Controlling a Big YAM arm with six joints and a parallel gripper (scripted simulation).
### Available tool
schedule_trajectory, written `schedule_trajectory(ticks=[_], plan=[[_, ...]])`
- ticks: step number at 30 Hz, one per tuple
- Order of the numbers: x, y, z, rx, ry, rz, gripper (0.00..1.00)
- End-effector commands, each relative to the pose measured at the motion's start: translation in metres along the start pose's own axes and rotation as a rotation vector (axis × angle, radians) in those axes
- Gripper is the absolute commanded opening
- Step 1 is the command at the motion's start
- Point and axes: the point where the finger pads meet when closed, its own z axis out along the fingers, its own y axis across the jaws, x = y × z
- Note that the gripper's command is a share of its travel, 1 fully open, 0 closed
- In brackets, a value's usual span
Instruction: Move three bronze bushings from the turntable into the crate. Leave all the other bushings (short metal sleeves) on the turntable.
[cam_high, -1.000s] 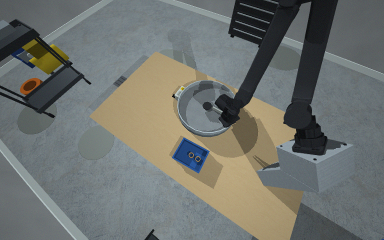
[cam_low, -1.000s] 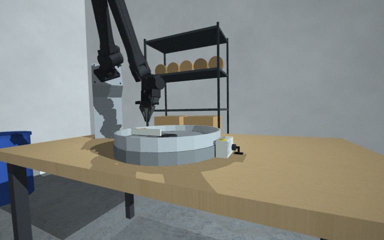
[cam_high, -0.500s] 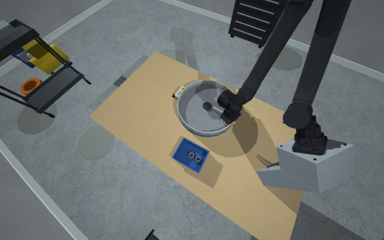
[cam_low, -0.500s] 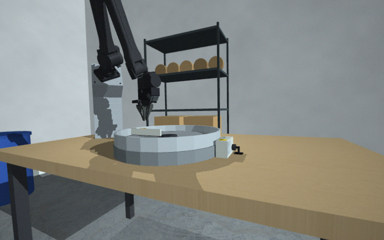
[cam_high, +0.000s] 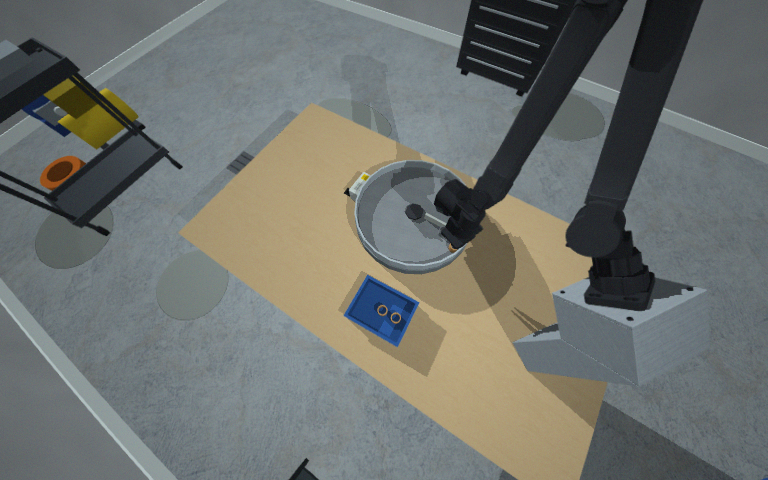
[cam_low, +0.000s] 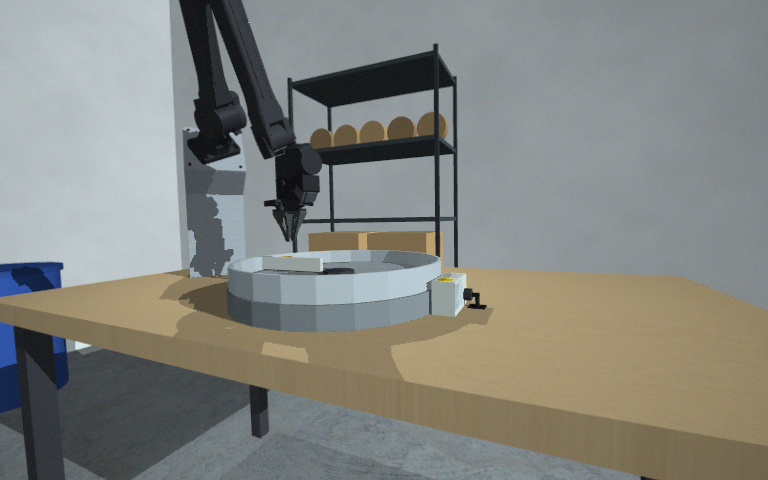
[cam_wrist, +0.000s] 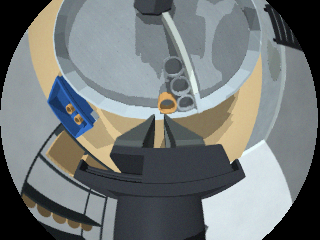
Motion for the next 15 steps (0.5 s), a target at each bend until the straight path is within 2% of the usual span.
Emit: schedule_trajectory(ticks=[1, 15], plan=[[0.0038, 0.0031, 0.0016, -0.003, 0.011, -0.021, 0.12], [0.0054, -0.0045, 0.0014, 0.006, 0.006, -0.010, 0.12]])
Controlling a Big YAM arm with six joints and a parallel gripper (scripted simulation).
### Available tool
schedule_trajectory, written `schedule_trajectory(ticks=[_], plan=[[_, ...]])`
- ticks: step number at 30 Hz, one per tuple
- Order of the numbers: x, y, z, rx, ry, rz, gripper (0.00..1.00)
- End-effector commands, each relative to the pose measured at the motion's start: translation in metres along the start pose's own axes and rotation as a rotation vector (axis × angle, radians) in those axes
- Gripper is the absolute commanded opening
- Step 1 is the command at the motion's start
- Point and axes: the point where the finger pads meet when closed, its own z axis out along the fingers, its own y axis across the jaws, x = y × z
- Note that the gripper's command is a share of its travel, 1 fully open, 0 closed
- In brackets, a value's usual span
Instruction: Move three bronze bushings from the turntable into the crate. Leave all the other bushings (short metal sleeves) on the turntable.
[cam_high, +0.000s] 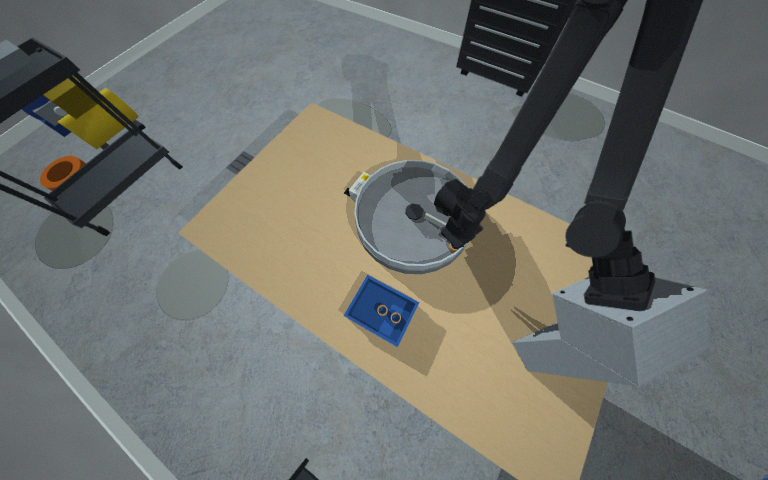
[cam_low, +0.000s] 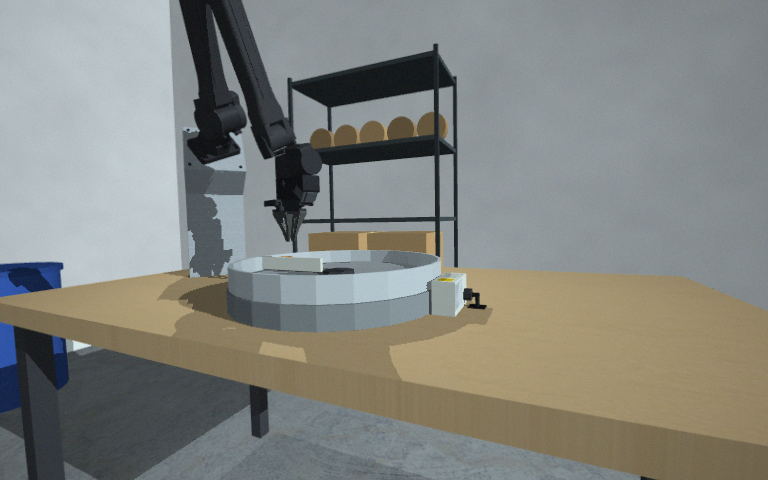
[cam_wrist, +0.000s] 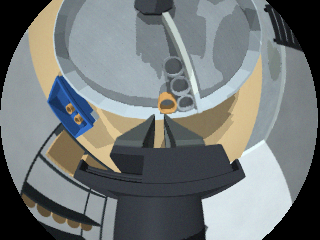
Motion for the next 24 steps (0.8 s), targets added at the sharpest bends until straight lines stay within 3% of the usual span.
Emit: schedule_trajectory(ticks=[1, 24], plan=[[0.0055, -0.0043, 0.0011, 0.006, 0.005, -0.008, 0.12], [0.0054, -0.0020, 0.0004, 0.001, 0.004, -0.010, 0.12]])
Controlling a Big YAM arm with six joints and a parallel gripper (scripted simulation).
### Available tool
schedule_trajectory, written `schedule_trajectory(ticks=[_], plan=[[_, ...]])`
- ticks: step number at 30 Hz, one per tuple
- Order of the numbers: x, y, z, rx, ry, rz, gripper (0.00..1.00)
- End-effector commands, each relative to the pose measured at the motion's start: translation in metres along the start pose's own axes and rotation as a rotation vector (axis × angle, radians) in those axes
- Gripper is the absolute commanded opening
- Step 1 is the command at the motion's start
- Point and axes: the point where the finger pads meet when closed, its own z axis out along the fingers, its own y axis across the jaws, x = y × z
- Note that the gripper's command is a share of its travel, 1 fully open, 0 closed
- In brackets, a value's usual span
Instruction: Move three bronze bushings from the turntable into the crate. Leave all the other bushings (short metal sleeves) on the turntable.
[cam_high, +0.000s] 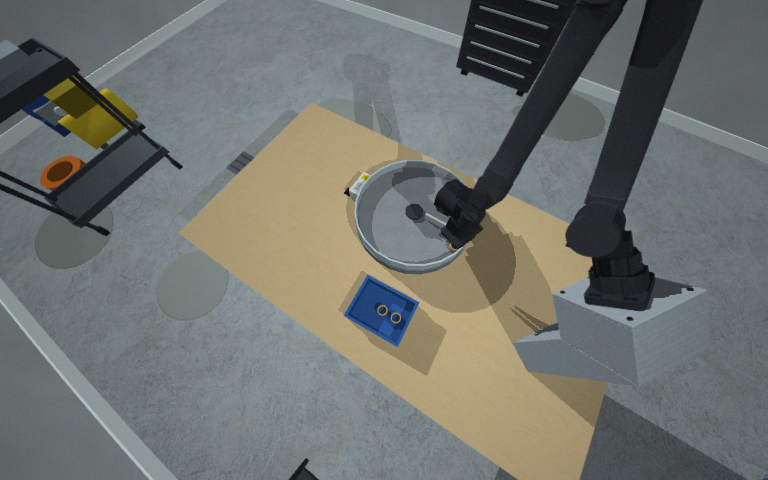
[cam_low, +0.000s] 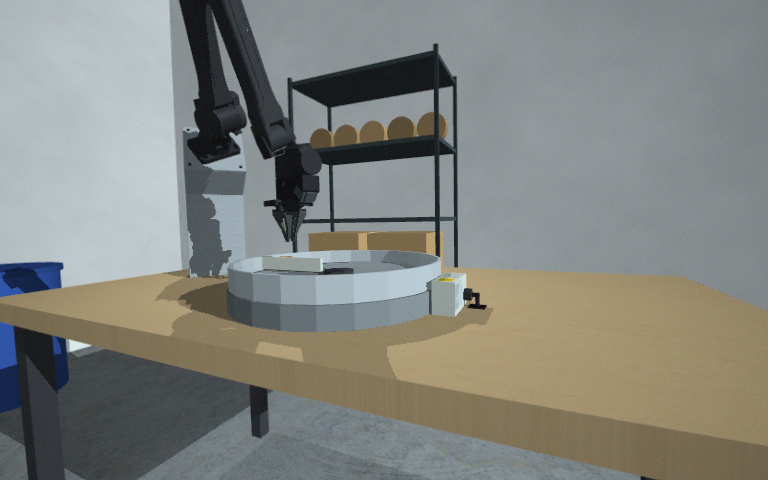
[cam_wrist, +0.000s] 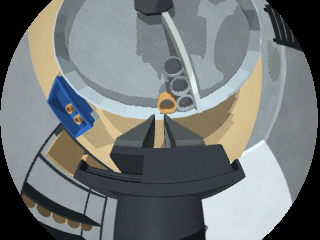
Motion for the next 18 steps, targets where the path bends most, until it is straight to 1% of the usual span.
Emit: schedule_trajectory(ticks=[1, 18], plan=[[0.0053, -0.0015, 0.0002, 0.000, 0.004, -0.011, 0.12], [0.0057, -0.0032, 0.0003, 0.002, 0.001, -0.008, 0.12]])
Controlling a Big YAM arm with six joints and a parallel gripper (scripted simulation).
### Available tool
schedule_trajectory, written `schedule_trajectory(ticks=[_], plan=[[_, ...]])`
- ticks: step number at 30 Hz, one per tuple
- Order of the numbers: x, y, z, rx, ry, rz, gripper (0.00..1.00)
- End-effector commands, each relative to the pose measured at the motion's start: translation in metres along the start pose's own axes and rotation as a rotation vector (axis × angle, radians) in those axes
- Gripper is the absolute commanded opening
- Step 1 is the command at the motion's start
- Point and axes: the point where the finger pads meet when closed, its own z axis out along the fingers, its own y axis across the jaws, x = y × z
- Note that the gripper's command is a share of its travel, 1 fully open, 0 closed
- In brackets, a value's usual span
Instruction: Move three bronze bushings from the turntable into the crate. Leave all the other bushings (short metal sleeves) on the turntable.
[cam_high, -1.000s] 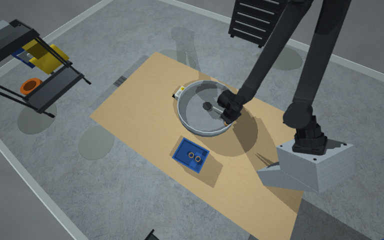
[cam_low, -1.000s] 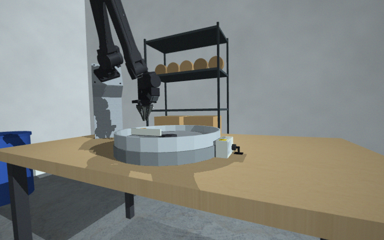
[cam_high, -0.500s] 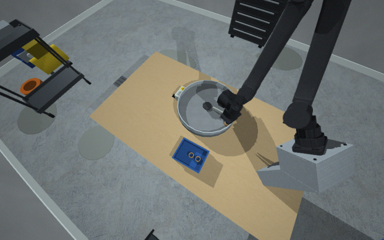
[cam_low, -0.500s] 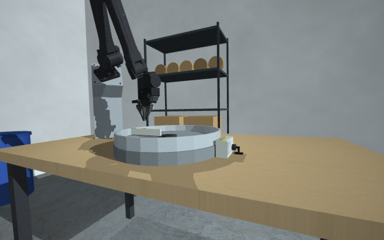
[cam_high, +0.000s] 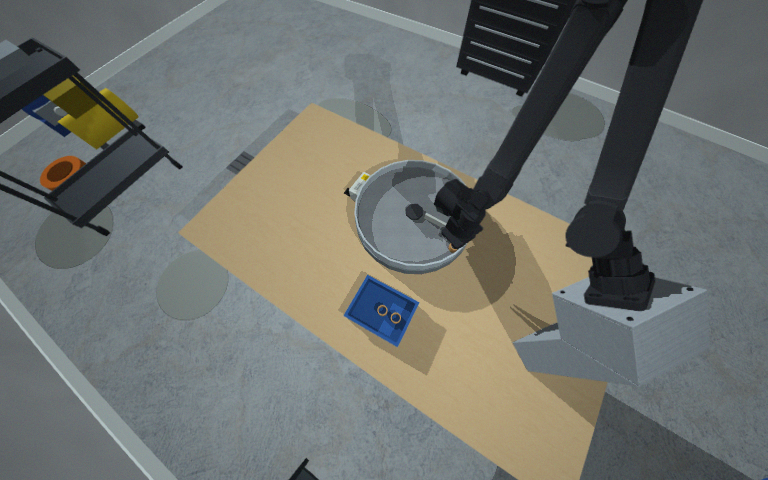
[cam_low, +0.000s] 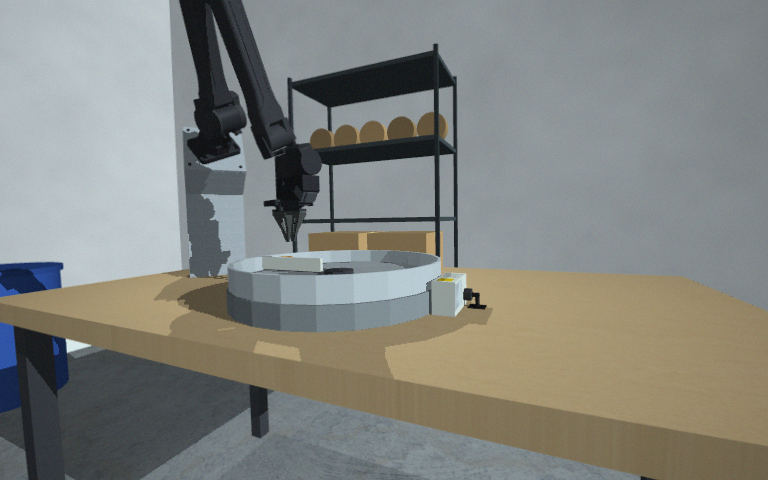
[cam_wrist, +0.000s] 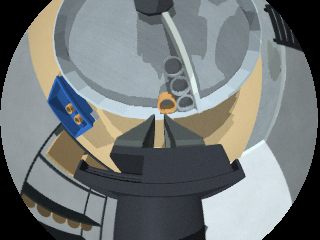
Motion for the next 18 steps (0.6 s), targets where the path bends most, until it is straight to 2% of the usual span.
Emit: schedule_trajectory(ticks=[1, 18], plan=[[0.0057, -0.0042, 0.0004, 0.004, 0.002, -0.007, 0.12], [0.0028, -0.0024, -0.0001, 0.001, -0.003, -0.007, 0.12]])
